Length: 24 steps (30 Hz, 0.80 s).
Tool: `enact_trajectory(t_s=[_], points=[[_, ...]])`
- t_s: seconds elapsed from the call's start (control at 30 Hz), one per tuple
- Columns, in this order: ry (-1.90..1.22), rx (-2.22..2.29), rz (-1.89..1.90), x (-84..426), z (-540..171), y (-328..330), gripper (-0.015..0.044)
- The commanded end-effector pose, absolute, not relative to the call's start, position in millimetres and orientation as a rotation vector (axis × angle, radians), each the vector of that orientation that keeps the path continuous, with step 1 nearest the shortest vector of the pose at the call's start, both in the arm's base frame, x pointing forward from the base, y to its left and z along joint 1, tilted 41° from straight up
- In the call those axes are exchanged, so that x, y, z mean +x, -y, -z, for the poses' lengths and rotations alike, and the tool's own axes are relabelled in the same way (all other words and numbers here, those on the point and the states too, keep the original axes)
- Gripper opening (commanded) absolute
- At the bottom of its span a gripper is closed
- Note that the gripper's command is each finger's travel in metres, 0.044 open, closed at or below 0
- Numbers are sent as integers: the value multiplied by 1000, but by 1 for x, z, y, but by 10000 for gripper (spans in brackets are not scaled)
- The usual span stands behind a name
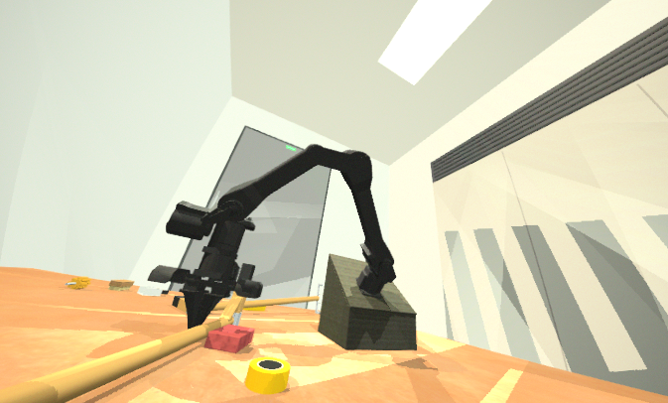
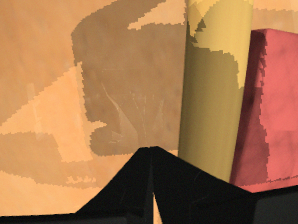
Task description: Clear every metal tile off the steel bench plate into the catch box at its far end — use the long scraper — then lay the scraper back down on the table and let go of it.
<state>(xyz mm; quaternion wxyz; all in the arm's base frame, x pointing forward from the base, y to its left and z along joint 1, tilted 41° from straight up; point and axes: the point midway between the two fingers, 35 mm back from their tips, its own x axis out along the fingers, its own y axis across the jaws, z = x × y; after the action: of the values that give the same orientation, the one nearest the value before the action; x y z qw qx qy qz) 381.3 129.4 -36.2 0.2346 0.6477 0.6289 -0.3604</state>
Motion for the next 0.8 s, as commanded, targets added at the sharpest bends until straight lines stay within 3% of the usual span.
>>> enact_trajectory(t_s=[0.0,0.77], points=[[-1724,1784,984,376,31,-131,0],[-1726,1783,986,343,27,-135,0]])
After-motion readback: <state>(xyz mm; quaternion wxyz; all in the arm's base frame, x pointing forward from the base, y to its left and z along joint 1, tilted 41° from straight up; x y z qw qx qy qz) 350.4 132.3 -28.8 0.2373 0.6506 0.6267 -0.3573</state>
